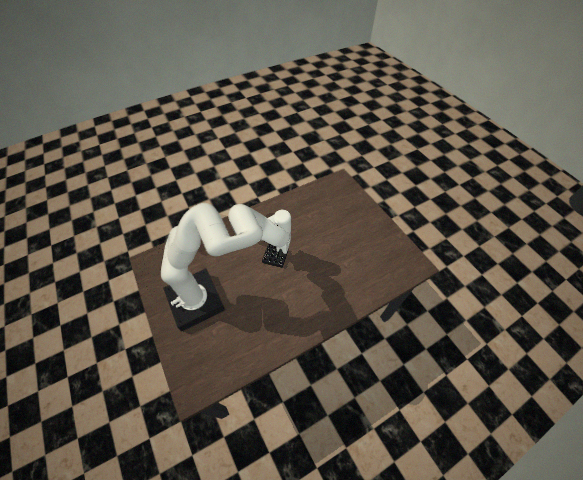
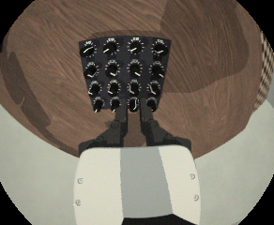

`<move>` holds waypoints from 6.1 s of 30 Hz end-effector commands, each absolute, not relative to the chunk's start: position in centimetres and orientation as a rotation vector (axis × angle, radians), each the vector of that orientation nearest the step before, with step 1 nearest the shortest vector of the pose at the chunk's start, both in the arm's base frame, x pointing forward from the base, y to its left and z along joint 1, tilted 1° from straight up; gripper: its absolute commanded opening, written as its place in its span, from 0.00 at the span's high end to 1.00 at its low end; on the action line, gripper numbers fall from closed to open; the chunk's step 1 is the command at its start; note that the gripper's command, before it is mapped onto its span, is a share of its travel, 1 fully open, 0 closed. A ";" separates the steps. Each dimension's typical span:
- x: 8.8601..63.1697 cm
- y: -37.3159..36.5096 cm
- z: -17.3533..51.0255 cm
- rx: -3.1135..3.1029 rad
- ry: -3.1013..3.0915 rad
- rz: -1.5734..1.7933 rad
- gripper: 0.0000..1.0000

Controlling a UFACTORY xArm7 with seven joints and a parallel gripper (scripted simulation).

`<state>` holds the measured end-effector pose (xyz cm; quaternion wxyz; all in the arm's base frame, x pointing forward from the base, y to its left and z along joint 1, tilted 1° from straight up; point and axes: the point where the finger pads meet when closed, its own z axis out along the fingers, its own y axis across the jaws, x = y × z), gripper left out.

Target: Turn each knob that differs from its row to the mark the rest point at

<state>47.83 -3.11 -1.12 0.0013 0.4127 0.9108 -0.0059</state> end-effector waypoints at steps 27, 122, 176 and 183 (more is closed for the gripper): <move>48.0 -3.1 -1.0 1.294 2.856 -0.016 0.81; 48.0 -3.1 -1.0 2.140 2.287 -0.012 0.92; 48.0 -3.1 -1.0 2.956 1.027 -0.003 0.92; 48.0 -3.1 -1.0 2.971 0.984 -0.003 0.92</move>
